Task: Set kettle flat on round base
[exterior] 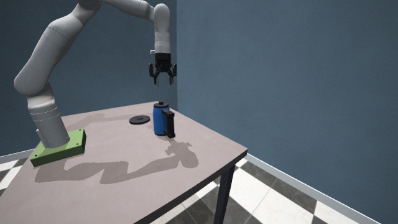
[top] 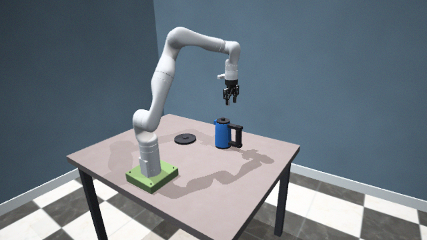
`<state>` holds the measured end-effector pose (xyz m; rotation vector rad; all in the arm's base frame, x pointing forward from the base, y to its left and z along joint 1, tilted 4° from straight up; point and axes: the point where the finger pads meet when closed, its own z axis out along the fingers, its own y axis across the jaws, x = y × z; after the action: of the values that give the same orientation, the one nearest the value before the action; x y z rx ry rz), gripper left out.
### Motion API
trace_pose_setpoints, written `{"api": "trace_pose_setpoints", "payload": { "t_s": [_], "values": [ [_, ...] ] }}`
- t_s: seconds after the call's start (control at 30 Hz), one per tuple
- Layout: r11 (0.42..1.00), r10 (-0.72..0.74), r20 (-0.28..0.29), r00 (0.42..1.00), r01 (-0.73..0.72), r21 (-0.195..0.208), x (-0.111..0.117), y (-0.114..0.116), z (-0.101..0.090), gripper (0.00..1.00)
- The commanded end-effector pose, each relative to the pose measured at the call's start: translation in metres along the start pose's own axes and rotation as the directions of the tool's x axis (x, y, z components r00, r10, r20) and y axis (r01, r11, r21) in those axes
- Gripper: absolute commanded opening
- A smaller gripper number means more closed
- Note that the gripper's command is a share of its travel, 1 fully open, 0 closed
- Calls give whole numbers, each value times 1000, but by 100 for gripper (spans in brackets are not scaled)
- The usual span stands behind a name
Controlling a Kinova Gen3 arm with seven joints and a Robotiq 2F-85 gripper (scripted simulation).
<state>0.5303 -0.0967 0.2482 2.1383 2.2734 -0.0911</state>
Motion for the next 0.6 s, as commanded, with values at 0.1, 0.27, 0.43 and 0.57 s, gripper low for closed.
{"api": "trace_pose_setpoints", "payload": {
  "t_s": [0.1,0.27,0.43,0.57],
  "values": [
    [1000,0,0,1000,0,2,0,-1,7,80],
    [1000,0,0,1000,0,2,0,-1,24,80],
    [1000,0,0,1000,0,2,0,-1,46,80],
    [1000,0,0,1000,0,2,0,-1,66,80]
  ]
}}
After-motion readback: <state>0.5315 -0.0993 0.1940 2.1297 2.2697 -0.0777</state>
